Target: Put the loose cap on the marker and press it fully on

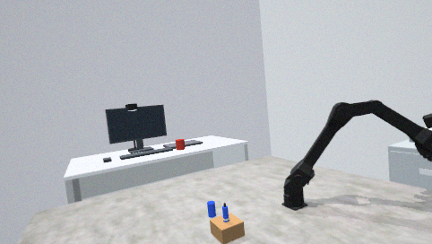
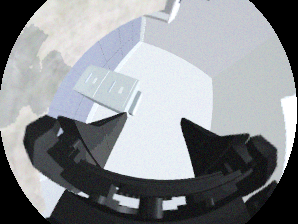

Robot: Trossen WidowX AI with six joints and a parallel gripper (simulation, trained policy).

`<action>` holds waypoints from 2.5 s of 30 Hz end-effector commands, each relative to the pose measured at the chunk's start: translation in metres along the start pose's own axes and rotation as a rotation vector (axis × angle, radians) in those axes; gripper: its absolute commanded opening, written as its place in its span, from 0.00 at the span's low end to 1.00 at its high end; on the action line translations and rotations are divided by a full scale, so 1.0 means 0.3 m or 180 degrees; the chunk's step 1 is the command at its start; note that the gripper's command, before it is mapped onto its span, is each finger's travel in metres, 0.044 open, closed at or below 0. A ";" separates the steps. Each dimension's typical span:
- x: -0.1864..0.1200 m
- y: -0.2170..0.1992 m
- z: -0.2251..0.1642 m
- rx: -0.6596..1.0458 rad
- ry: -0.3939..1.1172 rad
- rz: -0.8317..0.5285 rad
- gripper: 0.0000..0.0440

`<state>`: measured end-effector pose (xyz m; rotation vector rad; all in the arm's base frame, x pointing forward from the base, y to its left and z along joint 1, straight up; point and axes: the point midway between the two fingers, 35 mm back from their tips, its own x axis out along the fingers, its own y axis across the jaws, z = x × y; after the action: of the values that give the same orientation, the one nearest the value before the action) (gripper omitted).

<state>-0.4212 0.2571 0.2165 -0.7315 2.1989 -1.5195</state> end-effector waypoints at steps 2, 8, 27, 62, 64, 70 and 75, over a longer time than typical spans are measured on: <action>-0.012 -0.007 -0.009 0.0019 0.0046 0.0024 0.79; -0.061 -0.036 -0.042 0.0073 0.0202 0.0105 0.51; -0.199 -0.150 -0.106 0.0267 0.0596 0.0339 0.63; -0.530 -0.342 -0.126 0.0579 0.1442 0.0865 0.75; -0.550 -0.350 -0.123 0.0596 0.1494 0.0898 0.75; -0.613 -0.374 -0.111 0.0648 0.1648 0.0999 0.75; -0.665 -0.393 -0.097 0.0692 0.1778 0.1083 0.75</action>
<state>-0.2639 0.3624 0.3345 0.1089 2.2975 -1.8875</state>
